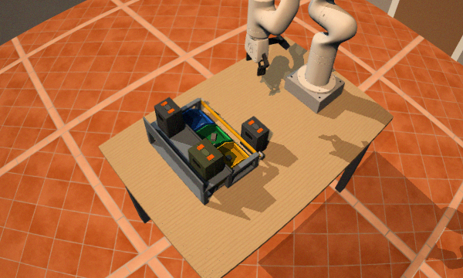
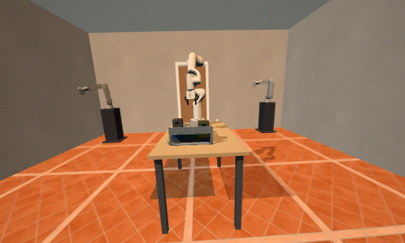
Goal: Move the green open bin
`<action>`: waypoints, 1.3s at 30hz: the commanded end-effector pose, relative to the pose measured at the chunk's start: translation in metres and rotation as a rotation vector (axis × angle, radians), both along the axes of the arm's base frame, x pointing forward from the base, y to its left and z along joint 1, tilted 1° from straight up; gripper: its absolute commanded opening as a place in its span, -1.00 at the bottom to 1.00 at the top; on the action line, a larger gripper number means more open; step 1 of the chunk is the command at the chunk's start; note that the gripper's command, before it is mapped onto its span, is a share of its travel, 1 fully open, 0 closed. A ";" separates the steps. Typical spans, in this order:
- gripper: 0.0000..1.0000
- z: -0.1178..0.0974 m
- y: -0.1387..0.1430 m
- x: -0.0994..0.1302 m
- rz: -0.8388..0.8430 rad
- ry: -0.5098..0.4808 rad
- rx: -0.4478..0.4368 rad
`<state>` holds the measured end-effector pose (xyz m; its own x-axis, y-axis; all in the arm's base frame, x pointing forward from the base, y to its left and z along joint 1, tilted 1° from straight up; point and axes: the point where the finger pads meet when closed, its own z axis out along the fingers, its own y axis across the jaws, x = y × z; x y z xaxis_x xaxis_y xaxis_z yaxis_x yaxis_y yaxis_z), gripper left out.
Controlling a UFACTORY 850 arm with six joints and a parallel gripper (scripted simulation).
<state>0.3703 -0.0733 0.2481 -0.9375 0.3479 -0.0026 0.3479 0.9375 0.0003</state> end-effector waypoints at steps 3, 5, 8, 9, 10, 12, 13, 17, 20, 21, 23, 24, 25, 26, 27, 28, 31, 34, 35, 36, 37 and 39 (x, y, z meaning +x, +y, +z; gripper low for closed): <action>1.00 0.001 0.000 0.001 -0.159 -0.001 -0.007; 1.00 0.001 0.000 0.001 -0.159 -0.001 -0.007; 1.00 0.001 0.000 0.001 -0.159 -0.001 -0.007; 1.00 0.001 0.000 0.001 -0.159 -0.001 -0.007; 1.00 0.001 0.000 0.001 -0.159 -0.001 -0.007; 1.00 0.001 0.000 0.001 -0.207 -0.002 -0.005; 1.00 0.001 0.000 0.001 -0.259 -0.002 -0.005; 1.00 0.001 0.000 0.001 -0.415 -0.003 -0.006; 1.00 0.001 0.000 0.001 -0.415 -0.003 -0.006; 1.00 0.001 0.000 0.001 -0.415 -0.003 -0.006; 1.00 0.001 0.000 0.001 -0.415 -0.003 -0.006; 1.00 0.001 0.000 0.001 -0.415 -0.003 -0.006; 1.00 0.001 0.000 0.001 -0.415 -0.003 -0.006; 1.00 0.001 0.000 0.001 -0.415 -0.003 -0.006; 1.00 0.001 0.000 0.001 -0.415 -0.003 -0.006; 1.00 0.001 0.000 0.001 -0.415 -0.003 -0.006; 1.00 0.001 0.000 0.001 -0.567 -0.004 -0.004; 1.00 0.001 0.000 0.001 -0.671 -0.004 -0.004; 1.00 0.001 0.000 0.001 -0.671 -0.004 -0.004; 1.00 0.001 0.000 0.001 -0.671 -0.004 -0.004; 1.00 0.001 0.000 0.001 -0.671 -0.004 -0.004; 1.00 0.001 0.000 0.001 -0.671 -0.004 -0.004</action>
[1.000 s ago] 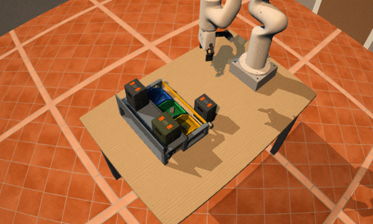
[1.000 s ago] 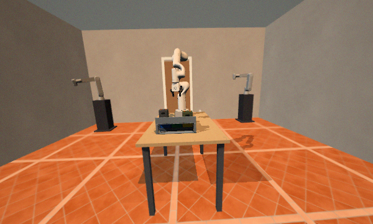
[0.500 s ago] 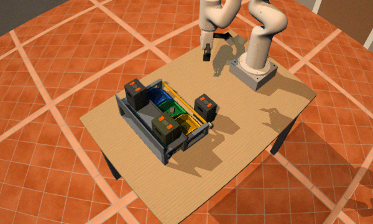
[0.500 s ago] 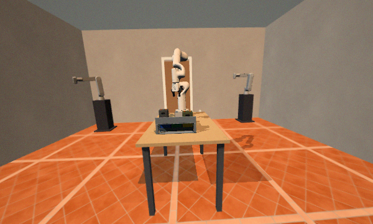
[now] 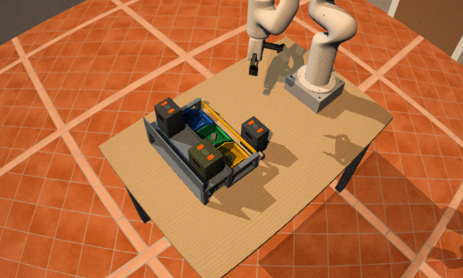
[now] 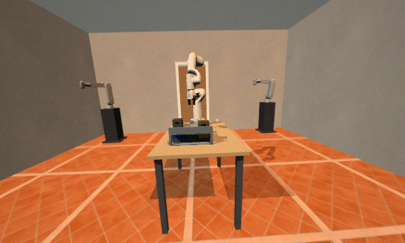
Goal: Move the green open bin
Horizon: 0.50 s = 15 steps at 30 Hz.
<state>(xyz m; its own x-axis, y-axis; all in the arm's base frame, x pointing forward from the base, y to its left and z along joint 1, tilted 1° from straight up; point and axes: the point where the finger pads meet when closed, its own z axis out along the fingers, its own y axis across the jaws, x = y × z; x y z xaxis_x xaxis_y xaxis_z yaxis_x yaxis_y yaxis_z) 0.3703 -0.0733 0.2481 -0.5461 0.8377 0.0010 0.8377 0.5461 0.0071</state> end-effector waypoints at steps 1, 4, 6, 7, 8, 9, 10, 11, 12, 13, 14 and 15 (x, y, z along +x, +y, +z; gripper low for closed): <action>1.00 0.001 0.000 0.001 -0.034 0.001 -0.012; 1.00 0.001 0.000 0.001 -0.034 0.001 -0.012; 1.00 0.001 0.000 0.001 -0.034 0.001 -0.012; 1.00 0.001 0.000 0.001 -0.082 0.001 -0.010; 1.00 0.001 0.000 0.001 -0.134 0.001 -0.010; 1.00 0.001 0.000 0.001 -0.186 0.001 -0.011; 1.00 0.001 0.000 0.001 -0.238 0.001 -0.011; 1.00 0.001 0.000 0.001 -0.290 0.001 -0.012; 1.00 0.001 0.000 0.001 -0.290 0.001 -0.012; 1.00 0.001 0.000 0.001 -0.290 0.001 -0.012; 1.00 0.001 0.000 0.001 -0.290 0.001 -0.012; 1.00 0.001 0.000 0.001 -0.290 0.001 -0.012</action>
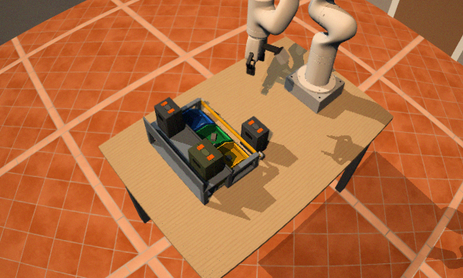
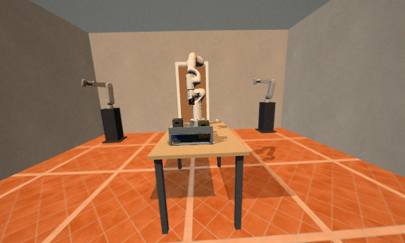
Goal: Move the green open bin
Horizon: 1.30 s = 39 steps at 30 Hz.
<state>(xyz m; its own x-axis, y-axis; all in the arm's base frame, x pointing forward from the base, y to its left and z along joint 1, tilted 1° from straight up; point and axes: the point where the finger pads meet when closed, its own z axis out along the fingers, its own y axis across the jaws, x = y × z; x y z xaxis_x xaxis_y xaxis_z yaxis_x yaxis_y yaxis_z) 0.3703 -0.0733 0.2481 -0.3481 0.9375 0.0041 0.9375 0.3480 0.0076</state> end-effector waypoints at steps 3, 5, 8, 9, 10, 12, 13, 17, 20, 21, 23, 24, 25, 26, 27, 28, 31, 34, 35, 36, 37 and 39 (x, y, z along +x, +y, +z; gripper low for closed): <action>1.00 0.001 0.000 0.001 -0.068 0.002 -0.014; 1.00 0.001 0.000 0.001 -0.068 0.002 -0.014; 1.00 0.001 0.000 0.001 -0.068 0.002 -0.014; 1.00 0.001 0.000 0.001 -0.116 0.001 -0.013; 1.00 0.001 0.000 0.001 -0.168 0.002 -0.013; 1.00 0.001 0.000 0.001 -0.272 0.002 -0.015; 1.00 0.001 0.000 0.001 -0.324 0.003 -0.016; 1.00 0.001 0.000 0.001 -0.324 0.003 -0.016; 1.00 0.001 0.000 0.001 -0.324 0.003 -0.016; 1.00 0.001 0.000 0.001 -0.324 0.003 -0.016; 1.00 0.001 0.000 0.001 -0.324 0.003 -0.016; 1.00 0.001 0.000 0.001 -0.324 0.003 -0.016; 1.00 0.001 0.000 0.001 -0.324 0.003 -0.016; 1.00 0.001 0.000 0.001 -0.372 0.002 -0.013; 1.00 0.001 0.000 0.001 -0.424 0.002 -0.013; 1.00 0.001 0.000 0.001 -0.476 0.002 -0.013; 1.00 0.001 0.000 0.001 -0.580 0.002 -0.012; 1.00 0.001 0.000 0.001 -0.580 0.002 -0.012; 1.00 0.001 0.000 0.001 -0.580 0.002 -0.012; 1.00 0.001 0.000 0.001 -0.580 0.002 -0.012; 1.00 0.001 0.000 0.001 -0.580 0.002 -0.012; 1.00 0.001 0.000 0.001 -0.580 0.002 -0.012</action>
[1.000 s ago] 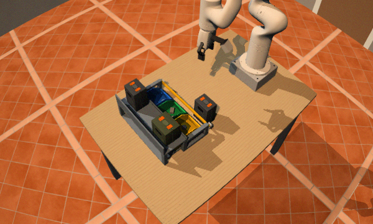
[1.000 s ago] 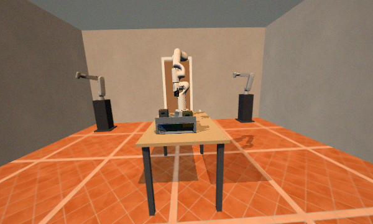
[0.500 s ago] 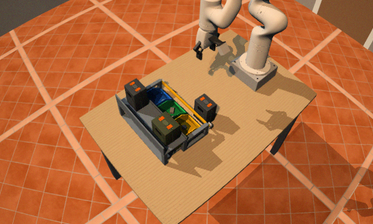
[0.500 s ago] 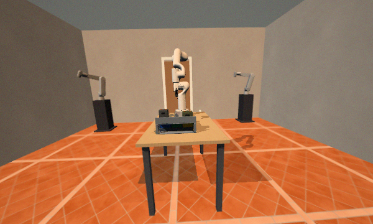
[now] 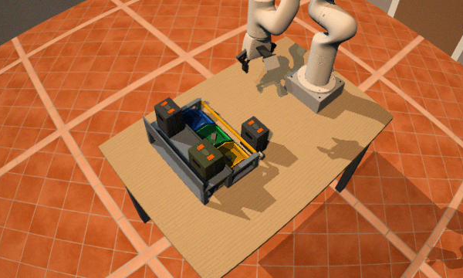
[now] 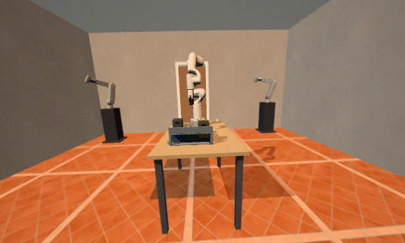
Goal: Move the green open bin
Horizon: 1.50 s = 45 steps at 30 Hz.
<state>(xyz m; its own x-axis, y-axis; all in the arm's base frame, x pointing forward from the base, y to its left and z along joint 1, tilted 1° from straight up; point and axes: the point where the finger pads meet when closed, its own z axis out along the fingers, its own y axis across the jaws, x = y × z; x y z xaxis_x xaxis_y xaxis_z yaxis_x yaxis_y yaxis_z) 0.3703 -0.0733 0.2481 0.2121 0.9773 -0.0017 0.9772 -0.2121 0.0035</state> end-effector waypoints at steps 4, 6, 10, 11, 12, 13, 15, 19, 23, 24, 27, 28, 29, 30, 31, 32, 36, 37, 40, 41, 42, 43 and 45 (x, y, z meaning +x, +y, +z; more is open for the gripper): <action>1.00 0.001 0.000 0.001 -0.059 -0.001 -0.004; 1.00 0.001 0.000 0.001 -0.163 -0.002 -0.004; 1.00 0.001 0.000 0.001 -0.267 -0.002 -0.004; 1.00 0.001 0.000 0.001 -0.267 -0.002 -0.004; 1.00 0.001 0.000 0.001 -0.267 -0.002 -0.004; 1.00 0.001 0.000 0.001 -0.267 -0.002 -0.004; 1.00 0.001 0.000 0.001 -0.267 -0.002 -0.004; 1.00 0.001 0.000 0.001 -0.267 -0.002 -0.004; 1.00 0.001 0.000 0.001 -0.420 -0.004 -0.002; 1.00 0.001 0.000 0.001 -0.472 -0.004 -0.002; 1.00 0.001 0.000 0.001 -0.524 -0.004 -0.002; 1.00 0.001 0.000 0.001 -0.524 -0.004 -0.002; 1.00 0.001 0.000 0.001 -0.524 -0.004 -0.002; 1.00 0.001 0.000 0.001 -0.524 -0.004 -0.002; 1.00 0.001 0.000 0.001 -0.524 -0.004 -0.002; 1.00 0.001 0.000 0.001 -0.524 -0.004 -0.002; 1.00 0.001 0.000 0.001 -0.524 -0.004 -0.002; 1.00 0.001 0.000 0.001 -0.524 -0.004 -0.002; 1.00 0.001 0.000 0.001 -0.676 -0.005 -0.001; 1.00 0.001 0.000 0.001 -0.728 -0.005 -0.001; 1.00 0.001 0.000 0.001 -0.780 -0.005 -0.001; 1.00 0.001 0.000 0.001 -0.780 -0.005 -0.001; 1.00 0.001 0.000 0.001 -0.780 -0.005 -0.001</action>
